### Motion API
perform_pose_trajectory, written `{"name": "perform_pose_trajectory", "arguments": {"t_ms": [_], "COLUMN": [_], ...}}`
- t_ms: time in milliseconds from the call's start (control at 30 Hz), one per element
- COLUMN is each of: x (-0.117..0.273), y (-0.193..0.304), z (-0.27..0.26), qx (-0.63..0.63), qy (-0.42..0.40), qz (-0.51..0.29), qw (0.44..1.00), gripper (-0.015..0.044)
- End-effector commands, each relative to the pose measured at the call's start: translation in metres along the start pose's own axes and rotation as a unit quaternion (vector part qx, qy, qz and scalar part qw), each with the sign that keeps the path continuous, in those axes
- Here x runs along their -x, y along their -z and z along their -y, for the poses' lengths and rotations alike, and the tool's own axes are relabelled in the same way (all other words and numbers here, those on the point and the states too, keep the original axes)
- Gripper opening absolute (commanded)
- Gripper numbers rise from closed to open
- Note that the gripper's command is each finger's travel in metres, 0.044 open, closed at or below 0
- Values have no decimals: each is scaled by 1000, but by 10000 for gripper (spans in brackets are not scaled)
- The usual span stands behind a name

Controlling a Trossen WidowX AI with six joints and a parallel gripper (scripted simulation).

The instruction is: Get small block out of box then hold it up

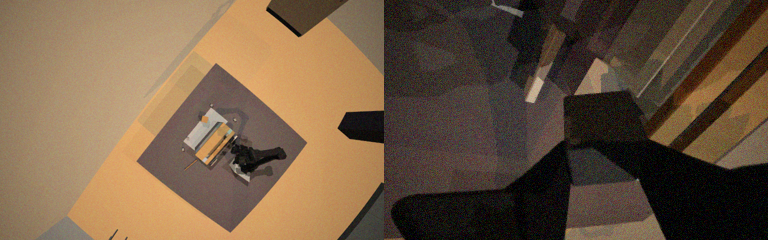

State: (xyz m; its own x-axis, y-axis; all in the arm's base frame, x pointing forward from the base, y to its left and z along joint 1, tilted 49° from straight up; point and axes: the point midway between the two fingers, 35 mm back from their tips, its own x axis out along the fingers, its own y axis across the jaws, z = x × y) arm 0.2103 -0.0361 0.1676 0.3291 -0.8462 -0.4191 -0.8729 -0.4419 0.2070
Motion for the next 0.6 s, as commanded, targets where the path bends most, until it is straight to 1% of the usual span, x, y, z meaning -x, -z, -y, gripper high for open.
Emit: {"name": "perform_pose_trajectory", "arguments": {"t_ms": [0, 267, 567], "x": [4, 12, 12], "y": [2, 6, 6], "z": [3, 5, 5], "qx": [89, 250, 254], "qy": [3, 3, 3], "qz": [-13, -32, -33], "qw": [996, 968, 967], "gripper": [0, 0, 0]}}
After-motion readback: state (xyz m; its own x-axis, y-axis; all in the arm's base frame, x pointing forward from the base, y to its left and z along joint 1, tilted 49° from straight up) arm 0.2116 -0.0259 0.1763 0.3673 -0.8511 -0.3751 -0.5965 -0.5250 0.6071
